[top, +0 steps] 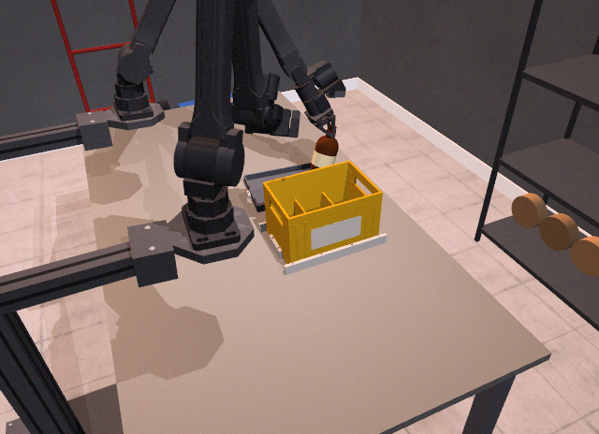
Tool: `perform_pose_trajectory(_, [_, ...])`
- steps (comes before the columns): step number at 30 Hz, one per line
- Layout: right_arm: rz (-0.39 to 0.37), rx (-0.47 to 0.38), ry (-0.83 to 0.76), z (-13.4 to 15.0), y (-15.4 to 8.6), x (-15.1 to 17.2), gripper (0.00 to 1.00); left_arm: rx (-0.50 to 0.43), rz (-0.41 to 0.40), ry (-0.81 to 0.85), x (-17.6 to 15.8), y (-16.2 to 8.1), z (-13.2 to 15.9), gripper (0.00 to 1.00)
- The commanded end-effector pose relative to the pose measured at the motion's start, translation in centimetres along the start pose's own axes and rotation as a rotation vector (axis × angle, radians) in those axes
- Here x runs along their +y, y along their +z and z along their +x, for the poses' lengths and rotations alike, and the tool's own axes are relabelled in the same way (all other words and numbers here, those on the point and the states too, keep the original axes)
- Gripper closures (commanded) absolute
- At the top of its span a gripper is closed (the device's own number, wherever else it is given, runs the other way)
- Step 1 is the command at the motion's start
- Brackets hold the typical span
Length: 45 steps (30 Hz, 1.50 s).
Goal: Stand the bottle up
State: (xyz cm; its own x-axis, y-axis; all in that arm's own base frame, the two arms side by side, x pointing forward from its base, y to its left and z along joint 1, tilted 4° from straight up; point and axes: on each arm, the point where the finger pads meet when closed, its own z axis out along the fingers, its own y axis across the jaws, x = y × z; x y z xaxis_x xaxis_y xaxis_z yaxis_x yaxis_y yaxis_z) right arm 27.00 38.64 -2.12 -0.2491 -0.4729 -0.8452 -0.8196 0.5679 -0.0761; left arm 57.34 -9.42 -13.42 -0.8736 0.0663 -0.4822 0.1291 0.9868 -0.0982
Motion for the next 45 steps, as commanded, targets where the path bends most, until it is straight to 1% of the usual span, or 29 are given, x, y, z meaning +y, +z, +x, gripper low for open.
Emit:
perform_pose_trajectory(1, [0.000,-0.027,0.002,-1.1,0.2,0.0,0.00,-0.202,-0.003,0.059,0.8,-2.0,-2.2,0.76])
perform_pose_trajectory(5, [0.000,-0.027,0.002,-1.1,0.2,0.0,0.00,-0.317,-0.022,0.088,1.5,-3.2,-0.6,0.76])
perform_pose_trajectory(7, [0.000,-0.027,0.002,-1.1,0.2,0.0,0.00,-0.317,-0.022,0.088,1.5,-3.2,-0.6,0.76])
perform_pose_trajectory(8, [0.000,-0.027,0.002,-1.1,0.2,0.0,0.00,-0.322,-0.020,0.101,1.0,-2.9,0.7,0.76])
perform_pose_trajectory(9, [0.000,-0.027,0.002,-1.1,0.2,0.0,0.00,-0.317,-0.025,0.104,1.2,-2.5,2.4,0.76])
perform_pose_trajectory(12, [0.000,-0.027,0.002,-1.1,0.2,0.0,0.00,-0.371,-0.050,0.117,1.6,-3.9,4.8,0.76])
perform_pose_trajectory(14, [0.000,-0.027,0.002,-1.1,0.2,0.0,0.00,-0.386,-0.056,0.130,1.1,-4.6,6.5,0.76])
perform_pose_trajectory(17, [0.000,-0.027,0.002,-1.1,0.2,0.0,0.00,-0.400,-0.074,0.136,1.3,-5.6,8.5,0.76])
perform_pose_trajectory(21, [0.000,-0.027,0.002,-1.1,0.2,0.0,0.00,-0.411,-0.096,0.141,1.5,-7.0,11.1,0.76])
perform_pose_trajectory(22, [0.000,-0.027,0.002,-1.1,0.2,0.0,0.00,-0.401,-0.094,0.128,1.5,-6.9,11.8,0.76])
perform_pose_trajectory(24, [0.000,-0.027,0.002,-1.1,0.2,0.0,0.00,-0.401,-0.094,0.128,1.5,-6.9,11.8,0.76])
perform_pose_trajectory(25, [0.000,-0.027,0.002,-1.1,0.2,0.0,0.00,-0.404,-0.091,0.117,1.3,-6.8,11.2,0.76])
perform_pose_trajectory(26, [0.000,-0.027,0.002,-1.1,0.2,0.0,0.00,-0.358,-0.088,0.110,1.3,-5.8,13.1,0.76])
perform_pose_trajectory(29, [0.000,-0.027,0.002,-1.1,0.2,0.0,0.00,-0.317,-0.084,0.114,1.0,-5.0,14.8,0.76])
perform_pose_trajectory(31, [0.000,-0.027,0.002,-1.1,0.2,0.0,0.00,-0.302,-0.085,0.117,0.9,-4.7,15.4,0.76])
perform_pose_trajectory(33, [0.000,-0.027,0.002,-1.1,0.2,0.0,0.00,-0.326,-0.093,0.121,1.3,-5.3,14.3,0.76])
perform_pose_trajectory(41, [0.000,-0.027,0.002,-1.1,0.2,0.0,0.00,-0.326,-0.091,0.121,1.3,-5.3,14.3,0.76])
perform_pose_trajectory(42, [0.000,-0.027,0.002,-1.1,0.2,0.0,0.00,-0.347,-0.091,0.122,1.2,-5.7,13.1,0.76])
perform_pose_trajectory(45, [0.000,-0.027,0.002,-1.1,0.2,0.0,0.00,-0.334,-0.096,0.112,1.7,-6.1,11.9,0.76])
